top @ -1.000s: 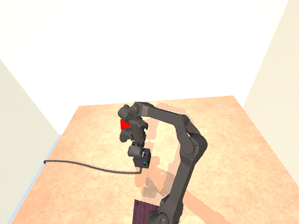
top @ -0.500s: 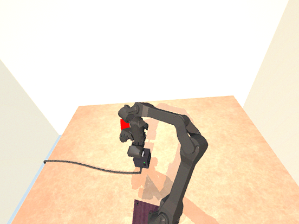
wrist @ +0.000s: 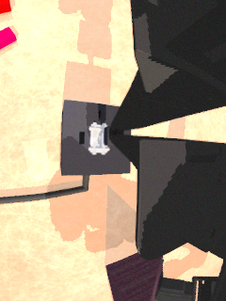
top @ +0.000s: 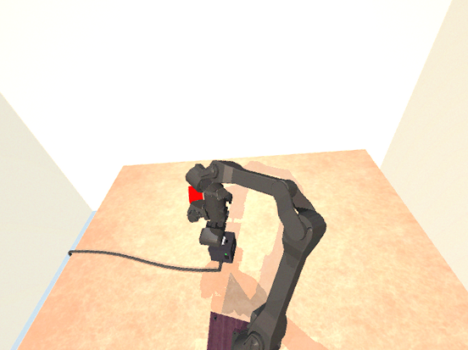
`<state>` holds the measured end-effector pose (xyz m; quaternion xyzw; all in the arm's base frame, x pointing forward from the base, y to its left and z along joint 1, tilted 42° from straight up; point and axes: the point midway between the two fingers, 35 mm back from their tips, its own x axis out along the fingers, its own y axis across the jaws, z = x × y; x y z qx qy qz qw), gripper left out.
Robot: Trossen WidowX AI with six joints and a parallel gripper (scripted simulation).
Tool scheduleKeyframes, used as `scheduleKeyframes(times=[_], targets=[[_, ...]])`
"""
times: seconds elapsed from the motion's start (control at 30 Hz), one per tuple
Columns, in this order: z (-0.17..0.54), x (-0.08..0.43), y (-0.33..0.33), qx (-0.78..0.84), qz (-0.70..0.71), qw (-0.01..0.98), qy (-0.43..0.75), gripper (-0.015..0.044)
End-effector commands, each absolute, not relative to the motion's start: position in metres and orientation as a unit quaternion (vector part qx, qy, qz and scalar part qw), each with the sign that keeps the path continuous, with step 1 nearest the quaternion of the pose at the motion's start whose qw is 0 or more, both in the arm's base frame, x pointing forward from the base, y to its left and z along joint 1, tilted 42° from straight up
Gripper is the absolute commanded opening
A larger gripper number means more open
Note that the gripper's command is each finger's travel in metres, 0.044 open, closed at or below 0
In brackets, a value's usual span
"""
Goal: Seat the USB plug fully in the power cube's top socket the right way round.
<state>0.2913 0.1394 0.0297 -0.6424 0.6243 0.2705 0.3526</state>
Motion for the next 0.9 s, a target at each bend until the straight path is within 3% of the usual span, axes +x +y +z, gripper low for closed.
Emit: scheduleKeyframes(times=[0.0, 0.87], targets=[[0.0292, 0.2912, 0.1399, -0.639, 0.271, 0.357, 0.625, 0.0], [0.0262, 0.292, 0.1388, -0.635, 0.27, 0.367, 0.624, 0.0]])
